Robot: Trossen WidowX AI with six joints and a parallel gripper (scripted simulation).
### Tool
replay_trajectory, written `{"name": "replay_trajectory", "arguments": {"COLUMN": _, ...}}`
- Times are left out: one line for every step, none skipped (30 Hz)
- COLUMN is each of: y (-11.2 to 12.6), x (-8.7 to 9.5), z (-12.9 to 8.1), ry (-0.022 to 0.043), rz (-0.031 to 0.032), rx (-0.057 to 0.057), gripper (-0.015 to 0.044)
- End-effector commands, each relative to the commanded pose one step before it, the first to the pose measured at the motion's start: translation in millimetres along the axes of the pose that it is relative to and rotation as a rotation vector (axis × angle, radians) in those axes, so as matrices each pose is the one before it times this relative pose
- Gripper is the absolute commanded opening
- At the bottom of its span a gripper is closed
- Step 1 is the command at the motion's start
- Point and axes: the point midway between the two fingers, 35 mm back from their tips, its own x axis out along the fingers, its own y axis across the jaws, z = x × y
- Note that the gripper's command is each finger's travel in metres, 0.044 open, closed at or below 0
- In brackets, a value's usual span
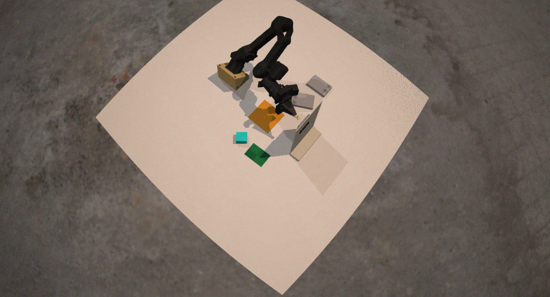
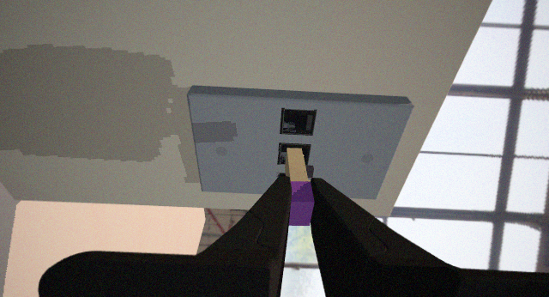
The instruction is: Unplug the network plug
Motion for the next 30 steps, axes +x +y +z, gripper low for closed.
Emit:
{"name": "replay_trajectory", "arguments": {"y": 1.19, "x": -3.37, "z": -0.66, "ry": -0.00196, "rz": 0.00487, "rx": -0.0031, "gripper": 0.0}}
{"name": "replay_trajectory", "arguments": {"y": 0.01, "x": -0.59, "z": -0.23, "ry": 0.00003, "rz": 0.00003, "rx": 0.0, "gripper": 0.0}}
{"name": "replay_trajectory", "arguments": {"y": 0.01, "x": -0.59, "z": -0.22, "ry": 0.00003, "rz": 0.00003, "rx": 0.0, "gripper": 0.0}}
{"name": "replay_trajectory", "arguments": {"y": 0.01, "x": -0.59, "z": -0.23, "ry": 0.00003, "rz": 0.00003, "rx": 0.0, "gripper": 0.0}}
{"name": "replay_trajectory", "arguments": {"y": 0.01, "x": -0.59, "z": -0.23, "ry": 0.00003, "rz": 0.00003, "rx": 0.0, "gripper": 0.0}}
{"name": "replay_trajectory", "arguments": {"y": 0.01, "x": -0.59, "z": -0.23, "ry": 0.00003, "rz": 0.00003, "rx": 0.0, "gripper": 0.0}}
{"name": "replay_trajectory", "arguments": {"y": 0.01, "x": -0.59, "z": -0.23, "ry": 0.00003, "rz": 0.00003, "rx": 0.0, "gripper": 0.0}}
{"name": "replay_trajectory", "arguments": {"y": 0.01, "x": -0.59, "z": -0.23, "ry": 0.00003, "rz": 0.00003, "rx": 0.0, "gripper": 0.0}}
{"name": "replay_trajectory", "arguments": {"y": 0.01, "x": -0.59, "z": -0.23, "ry": 0.00003, "rz": 0.00003, "rx": 0.0, "gripper": 0.0}}
{"name": "replay_trajectory", "arguments": {"y": 0.01, "x": -0.59, "z": -0.23, "ry": 0.00003, "rz": 0.00003, "rx": 0.0, "gripper": 0.0}}
{"name": "replay_trajectory", "arguments": {"y": 0.01, "x": -0.59, "z": -0.23, "ry": 0.00003, "rz": 0.00003, "rx": 0.0, "gripper": 0.0}}
{"name": "replay_trajectory", "arguments": {"y": 0.01, "x": -0.59, "z": -0.23, "ry": 0.00003, "rz": 0.00003, "rx": 0.0, "gripper": 0.0}}
{"name": "replay_trajectory", "arguments": {"y": 0.01, "x": -0.59, "z": -0.23, "ry": 0.00003, "rz": 0.00003, "rx": 0.0, "gripper": 0.0}}
{"name": "replay_trajectory", "arguments": {"y": 0.01, "x": -0.59, "z": -0.23, "ry": 0.00003, "rz": 0.00003, "rx": 0.0, "gripper": 0.0}}
{"name": "replay_trajectory", "arguments": {"y": 0.01, "x": -0.59, "z": -0.23, "ry": 0.00003, "rz": 0.00003, "rx": 0.0, "gripper": 0.0}}
{"name": "replay_trajectory", "arguments": {"y": 0.01, "x": -0.59, "z": -0.23, "ry": 0.00003, "rz": 0.00003, "rx": 0.0, "gripper": 0.0}}
{"name": "replay_trajectory", "arguments": {"y": 0.01, "x": -0.59, "z": -0.23, "ry": 0.00003, "rz": 0.00003, "rx": 0.0, "gripper": 0.0}}
{"name": "replay_trajectory", "arguments": {"y": 0.01, "x": -0.59, "z": -0.23, "ry": 0.00003, "rz": 0.00003, "rx": 0.0, "gripper": 0.0}}
{"name": "replay_trajectory", "arguments": {"y": 0.01, "x": -0.59, "z": -0.23, "ry": 0.00003, "rz": 0.00003, "rx": 0.0, "gripper": 0.0}}
{"name": "replay_trajectory", "arguments": {"y": 0.01, "x": -0.59, "z": -0.23, "ry": 0.00003, "rz": 0.00003, "rx": 0.0, "gripper": 0.0}}
{"name": "replay_trajectory", "arguments": {"y": 0.01, "x": -0.59, "z": -0.23, "ry": 0.00003, "rz": 0.00003, "rx": 0.0, "gripper": 0.0}}
{"name": "replay_trajectory", "arguments": {"y": 0.01, "x": -0.6, "z": -0.23, "ry": 0.00003, "rz": 0.00003, "rx": 0.0, "gripper": 0.0}}
{"name": "replay_trajectory", "arguments": {"y": 0.01, "x": -0.59, "z": -0.23, "ry": 0.00003, "rz": 0.00003, "rx": 0.0, "gripper": 0.0}}
{"name": "replay_trajectory", "arguments": {"y": 0.01, "x": -0.6, "z": -0.23, "ry": 0.00003, "rz": 0.00003, "rx": 0.0, "gripper": 0.0}}
{"name": "replay_trajectory", "arguments": {"y": 0.01, "x": -0.59, "z": -0.23, "ry": 0.00003, "rz": 0.00003, "rx": 0.0, "gripper": 0.0}}
{"name": "replay_trajectory", "arguments": {"y": 0.01, "x": -0.6, "z": -0.23, "ry": 0.00003, "rz": 0.00003, "rx": 0.0, "gripper": 0.0}}
{"name": "replay_trajectory", "arguments": {"y": 0.01, "x": -0.59, "z": -0.23, "ry": 0.00003, "rz": 0.00003, "rx": 0.0, "gripper": 0.0}}
{"name": "replay_trajectory", "arguments": {"y": 0.01, "x": -0.6, "z": -0.23, "ry": 0.00003, "rz": 0.00003, "rx": 0.0, "gripper": 0.0}}
{"name": "replay_trajectory", "arguments": {"y": 0.01, "x": -0.59, "z": -0.23, "ry": 0.00003, "rz": 0.00003, "rx": 0.0, "gripper": 0.0}}
{"name": "replay_trajectory", "arguments": {"y": 0.01, "x": -0.6, "z": -0.23, "ry": 0.00003, "rz": 0.00003, "rx": 0.0, "gripper": 0.0}}
